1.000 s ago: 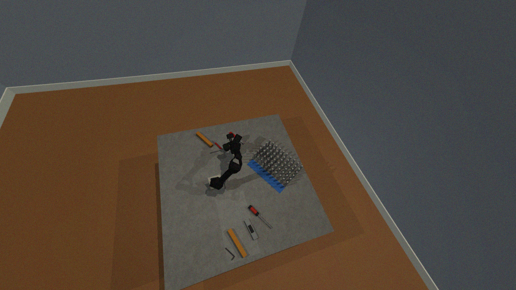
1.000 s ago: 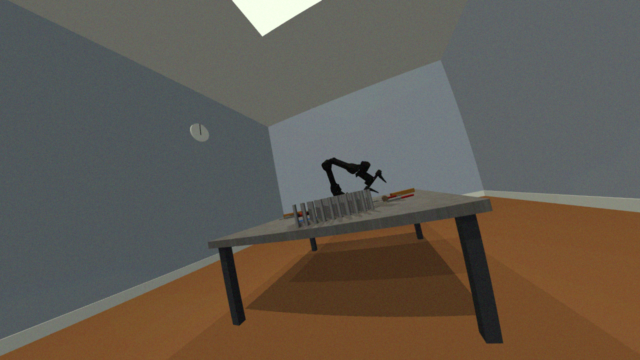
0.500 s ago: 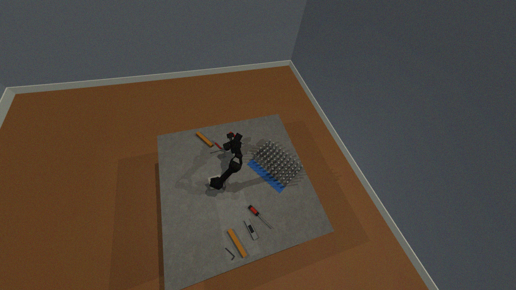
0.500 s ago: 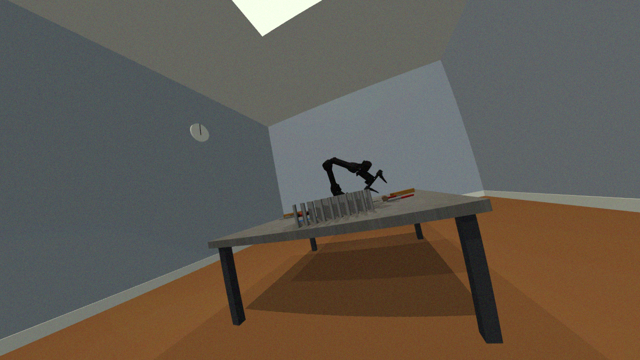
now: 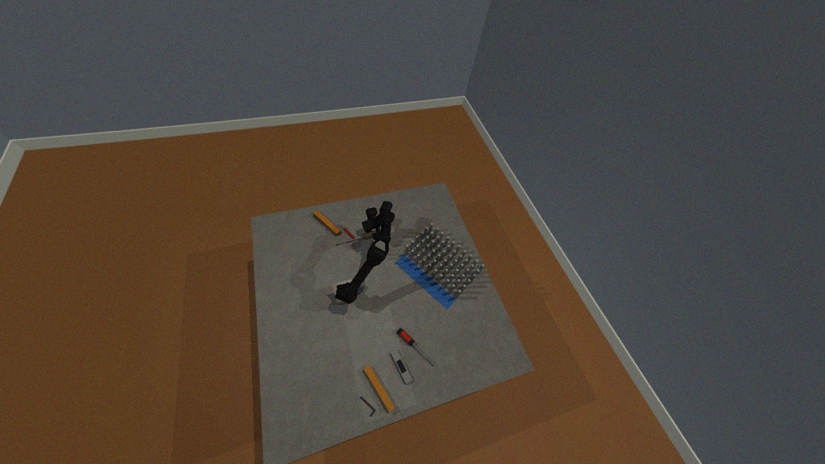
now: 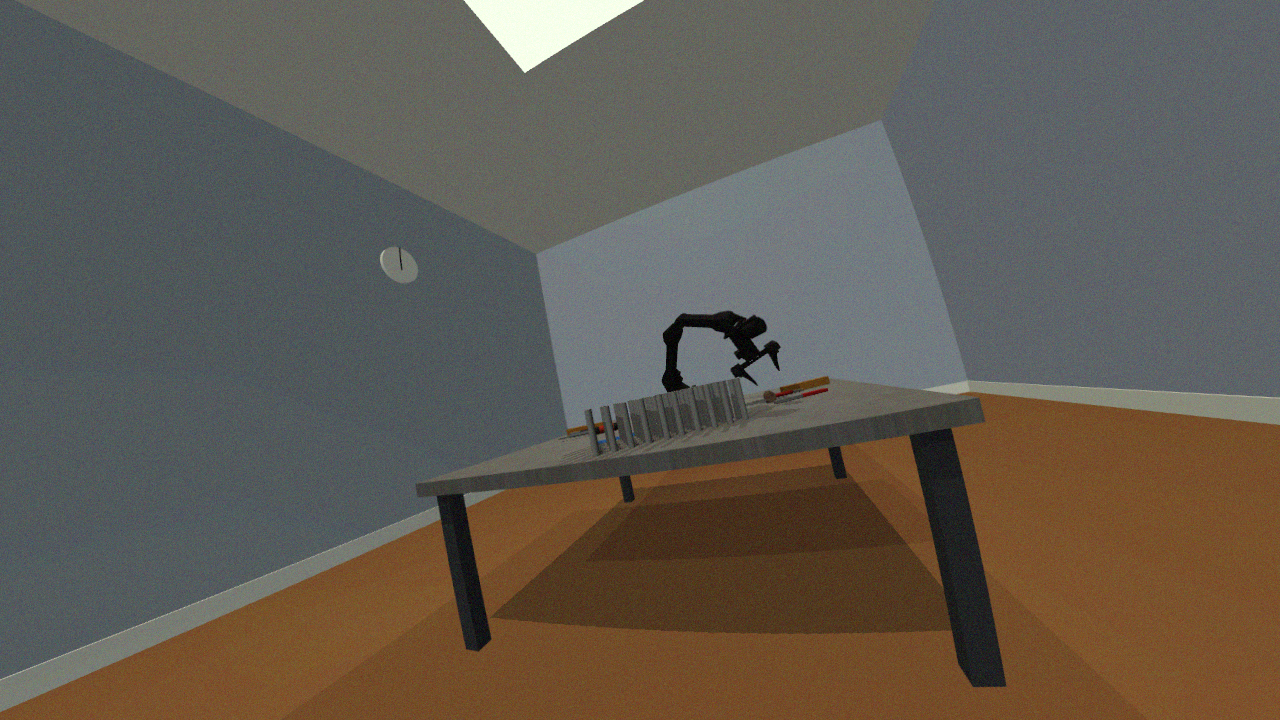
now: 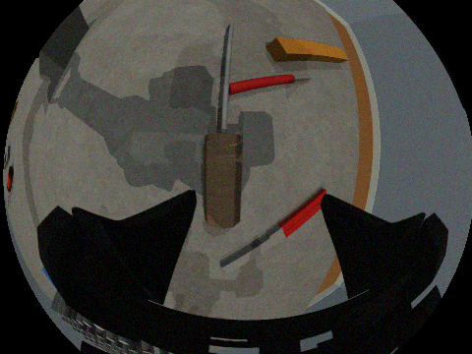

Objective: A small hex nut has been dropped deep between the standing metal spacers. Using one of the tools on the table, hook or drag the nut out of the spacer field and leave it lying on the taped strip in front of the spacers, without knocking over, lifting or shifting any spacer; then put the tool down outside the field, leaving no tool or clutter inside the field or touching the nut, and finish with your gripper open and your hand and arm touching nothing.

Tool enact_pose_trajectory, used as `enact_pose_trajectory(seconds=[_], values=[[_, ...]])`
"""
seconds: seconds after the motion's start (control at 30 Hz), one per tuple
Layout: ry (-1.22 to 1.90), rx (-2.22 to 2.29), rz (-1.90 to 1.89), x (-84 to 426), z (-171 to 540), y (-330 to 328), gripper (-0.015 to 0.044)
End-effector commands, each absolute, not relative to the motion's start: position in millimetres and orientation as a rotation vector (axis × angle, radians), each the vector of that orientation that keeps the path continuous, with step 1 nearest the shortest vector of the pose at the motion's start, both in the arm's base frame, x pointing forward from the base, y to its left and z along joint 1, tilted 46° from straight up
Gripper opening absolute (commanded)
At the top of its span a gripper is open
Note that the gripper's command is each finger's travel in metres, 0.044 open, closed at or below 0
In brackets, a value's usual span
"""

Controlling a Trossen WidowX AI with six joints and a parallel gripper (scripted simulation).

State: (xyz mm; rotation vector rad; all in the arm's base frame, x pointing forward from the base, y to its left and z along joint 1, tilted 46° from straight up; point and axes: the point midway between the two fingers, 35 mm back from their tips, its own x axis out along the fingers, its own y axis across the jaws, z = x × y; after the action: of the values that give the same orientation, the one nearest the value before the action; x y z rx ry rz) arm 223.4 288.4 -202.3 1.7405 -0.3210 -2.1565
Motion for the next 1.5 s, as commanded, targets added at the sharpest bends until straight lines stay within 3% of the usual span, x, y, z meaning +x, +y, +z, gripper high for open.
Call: enact_pose_trajectory(seconds=[0.0, 0.17, 0.37, 1.47], values=[[-0.437, 1.624, -2.175, 223, -198, 287, 0.0440], [-0.455, 1.603, -2.176, 223, -197, 286, 0.0440], [-0.455, 1.603, -2.176, 223, -197, 286, 0.0282], [-0.456, 1.604, -2.174, 229, -224, 261, 0.0280]])
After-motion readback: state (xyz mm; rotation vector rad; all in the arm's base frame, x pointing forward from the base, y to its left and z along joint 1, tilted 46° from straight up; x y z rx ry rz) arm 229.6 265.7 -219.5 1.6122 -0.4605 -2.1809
